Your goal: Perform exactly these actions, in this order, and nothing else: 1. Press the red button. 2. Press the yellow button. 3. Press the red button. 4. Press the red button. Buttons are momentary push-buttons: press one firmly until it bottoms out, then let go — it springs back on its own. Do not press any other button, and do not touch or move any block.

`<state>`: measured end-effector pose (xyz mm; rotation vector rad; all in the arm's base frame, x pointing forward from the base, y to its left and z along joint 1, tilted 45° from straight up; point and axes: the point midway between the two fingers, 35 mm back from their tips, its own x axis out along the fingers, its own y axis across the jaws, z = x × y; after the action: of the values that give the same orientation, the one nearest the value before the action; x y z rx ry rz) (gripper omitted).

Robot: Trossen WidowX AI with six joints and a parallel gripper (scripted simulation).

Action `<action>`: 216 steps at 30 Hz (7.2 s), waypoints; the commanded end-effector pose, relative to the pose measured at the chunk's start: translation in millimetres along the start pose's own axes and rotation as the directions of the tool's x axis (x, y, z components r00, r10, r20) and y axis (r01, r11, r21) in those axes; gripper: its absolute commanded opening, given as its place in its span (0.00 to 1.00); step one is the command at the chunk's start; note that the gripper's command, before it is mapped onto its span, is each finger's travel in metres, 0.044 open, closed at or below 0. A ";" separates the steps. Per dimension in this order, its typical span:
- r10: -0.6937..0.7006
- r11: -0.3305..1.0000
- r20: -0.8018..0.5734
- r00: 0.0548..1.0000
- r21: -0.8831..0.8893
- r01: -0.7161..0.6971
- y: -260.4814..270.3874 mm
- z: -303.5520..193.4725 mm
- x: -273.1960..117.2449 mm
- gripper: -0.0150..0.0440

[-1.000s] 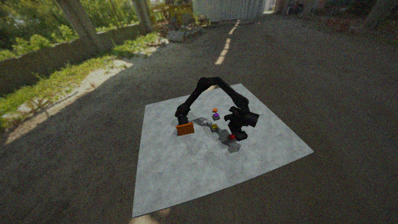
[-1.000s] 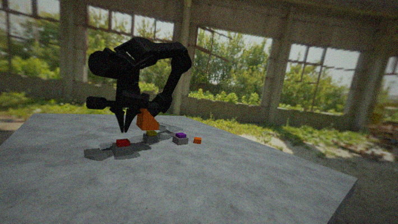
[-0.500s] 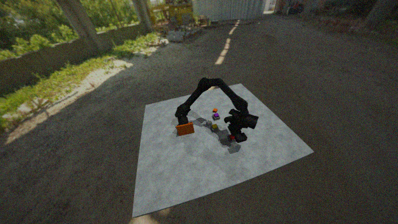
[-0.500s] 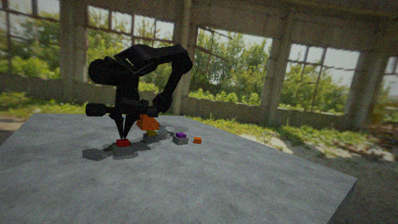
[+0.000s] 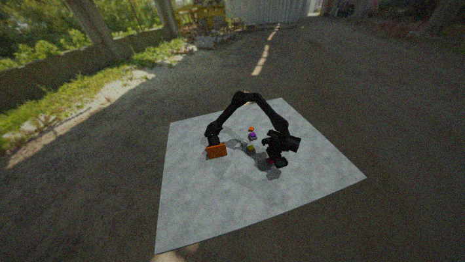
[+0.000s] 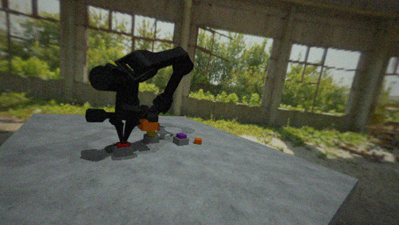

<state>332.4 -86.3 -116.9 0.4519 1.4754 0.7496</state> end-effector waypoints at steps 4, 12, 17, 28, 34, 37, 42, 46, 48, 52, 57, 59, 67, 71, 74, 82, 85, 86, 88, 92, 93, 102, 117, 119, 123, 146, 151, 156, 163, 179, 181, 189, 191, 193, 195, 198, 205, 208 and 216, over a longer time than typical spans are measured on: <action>0.007 1.000 -0.001 1.000 0.005 -0.007 1.5 -0.7 2.5 0.29; 0.002 1.000 0.000 1.000 0.002 -0.002 0.1 -0.1 -10.0 0.29; 0.006 1.000 -0.001 1.000 0.005 -0.006 0.9 -0.8 -32.7 0.29; 0.004 1.000 -0.002 1.000 0.006 -0.004 0.2 -1.0 -94.5 0.29; 0.006 1.000 -0.003 1.000 0.007 -0.006 30.8 -16.8 -101.0 0.29; 0.007 1.000 -0.005 1.000 0.009 -0.007 57.5 -33.1 -103.2 0.29; 0.010 1.000 -0.006 1.000 0.011 -0.010 101.3 -64.8 -99.4 0.29; 0.012 1.000 -0.007 1.000 0.012 -0.012 122.0 -82.3 -94.2 0.29; 0.012 1.000 -0.007 1.000 0.012 -0.012 122.0 -82.3 -94.2 0.29; 0.011 1.000 -0.007 1.000 0.012 -0.011 121.5 -81.4 -83.7 0.29; 0.013 1.000 -0.006 1.000 0.011 -0.013 123.2 -82.5 -32.4 0.29; 0.013 1.000 -0.006 1.000 0.011 -0.013 123.2 -82.5 -32.4 0.29; 0.013 1.000 -0.006 1.000 0.011 -0.013 123.1 -82.2 -23.3 0.29; 0.013 1.000 -0.006 1.000 0.011 -0.013 123.2 -82.1 -16.7 0.29; 0.014 1.000 -0.006 1.000 0.011 -0.014 123.4 -82.2 -11.7 0.29; 0.015 1.000 -0.006 1.000 0.010 -0.015 124.0 -82.7 0.1 0.29; 0.015 1.000 -0.006 1.000 0.010 -0.015 124.0 -82.7 0.4 0.29; 0.015 1.000 -0.006 1.000 0.010 -0.015 124.0 -82.7 0.4 0.29; 0.015 1.000 -0.006 1.000 0.010 -0.015 124.0 -82.7 0.4 0.29; 0.015 1.000 -0.006 1.000 0.010 -0.015 124.0 -82.7 0.4 0.29; 0.015 1.000 -0.006 1.000 0.010 -0.015 124.0 -82.7 0.4 0.29; 0.015 1.000 -0.006 1.000 0.010 -0.015 124.0 -82.7 0.4 0.29; 0.011 1.000 -0.007 1.000 0.012 -0.011 121.8 -82.0 -91.5 0.29; 0.012 1.000 -0.007 1.000 0.012 -0.012 122.0 -82.3 -94.2 0.29; 0.012 1.000 -0.009 1.000 0.017 -0.012 116.6 -77.8 -95.3 0.29; 0.004 1.000 -0.002 1.000 0.006 -0.004 -0.6 0.5 -63.4 0.29; 0.006 1.000 -0.001 1.000 0.005 -0.006 0.9 -0.8 -32.7 0.29; 0.006 1.000 -0.001 1.000 0.005 -0.006 0.9 -0.7 -30.3 0.29; 0.006 1.000 -0.001 1.000 0.005 -0.006 0.8 -0.4 -19.0 0.29; 0.007 1.000 -0.001 1.000 0.005 -0.007 1.5 -0.7 2.5 0.29; 0.007 1.000 -0.001 1.000 0.005 -0.007 1.5 -0.7 2.5 0.29; 0.007 1.000 -0.001 1.000 0.005 -0.007 1.5 -0.7 2.5 0.29; 0.007 1.000 -0.001 1.000 0.005 -0.007 1.5 -0.7 2.5 0.29; 0.007 1.000 -0.001 1.000 0.005 -0.007 1.5 -0.7 2.5 0.29; 0.007 1.000 -0.001 1.000 0.005 -0.007 1.5 -0.7 2.5 0.29; 0.002 1.000 0.000 1.000 0.002 -0.002 0.0 0.0 -10.0 0.29; 0.006 1.000 -0.001 1.000 0.005 -0.006 0.9 -0.8 -32.7 0.29; 0.006 1.000 -0.001 1.000 0.005 -0.006 0.9 -0.7 -30.3 0.29; 0.006 1.000 -0.001 1.000 0.005 -0.006 0.9 -0.3 -17.4 0.29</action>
<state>334.8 -102.7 -99.6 0.4541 1.4723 0.7500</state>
